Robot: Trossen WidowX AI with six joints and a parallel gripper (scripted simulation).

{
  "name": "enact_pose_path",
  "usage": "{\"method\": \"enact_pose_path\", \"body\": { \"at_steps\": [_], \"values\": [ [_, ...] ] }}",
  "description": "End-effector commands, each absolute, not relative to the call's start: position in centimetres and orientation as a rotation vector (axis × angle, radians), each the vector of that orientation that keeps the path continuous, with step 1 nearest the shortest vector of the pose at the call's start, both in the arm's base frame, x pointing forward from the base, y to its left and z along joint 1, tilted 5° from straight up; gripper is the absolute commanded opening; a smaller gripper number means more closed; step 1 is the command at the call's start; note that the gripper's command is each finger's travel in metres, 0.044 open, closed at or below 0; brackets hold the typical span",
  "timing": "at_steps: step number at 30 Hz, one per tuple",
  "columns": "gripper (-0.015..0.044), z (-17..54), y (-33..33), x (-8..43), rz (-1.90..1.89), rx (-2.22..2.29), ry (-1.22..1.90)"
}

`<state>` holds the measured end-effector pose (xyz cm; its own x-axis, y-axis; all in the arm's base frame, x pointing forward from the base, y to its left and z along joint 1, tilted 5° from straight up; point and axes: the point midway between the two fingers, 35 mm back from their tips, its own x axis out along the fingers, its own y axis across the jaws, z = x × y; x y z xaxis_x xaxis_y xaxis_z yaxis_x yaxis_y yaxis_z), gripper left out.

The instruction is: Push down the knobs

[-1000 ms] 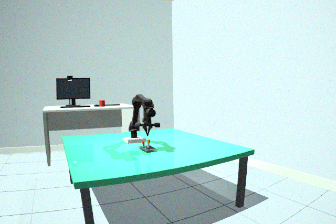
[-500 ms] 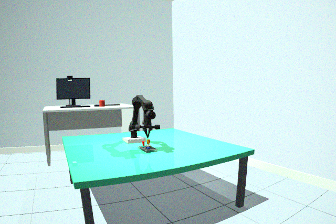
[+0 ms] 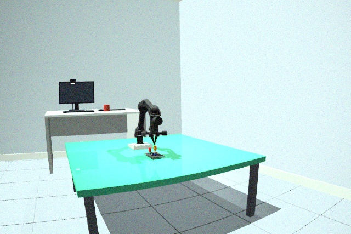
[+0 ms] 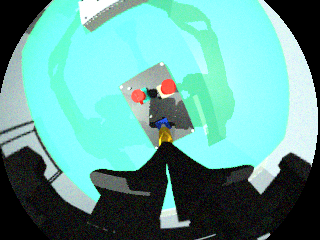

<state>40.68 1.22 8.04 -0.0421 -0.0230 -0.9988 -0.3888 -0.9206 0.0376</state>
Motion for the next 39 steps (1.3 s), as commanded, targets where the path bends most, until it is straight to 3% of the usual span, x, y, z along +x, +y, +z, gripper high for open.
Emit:
{"method": "enact_pose_path", "body": {
  "at_steps": [1,39],
  "values": [
    [0.0,7.87,1.25,40.71,2.053,-1.976,0.432],
    [0.0,7.3,1.24,40.68,2.053,-1.976,0.432]
  ]
}}
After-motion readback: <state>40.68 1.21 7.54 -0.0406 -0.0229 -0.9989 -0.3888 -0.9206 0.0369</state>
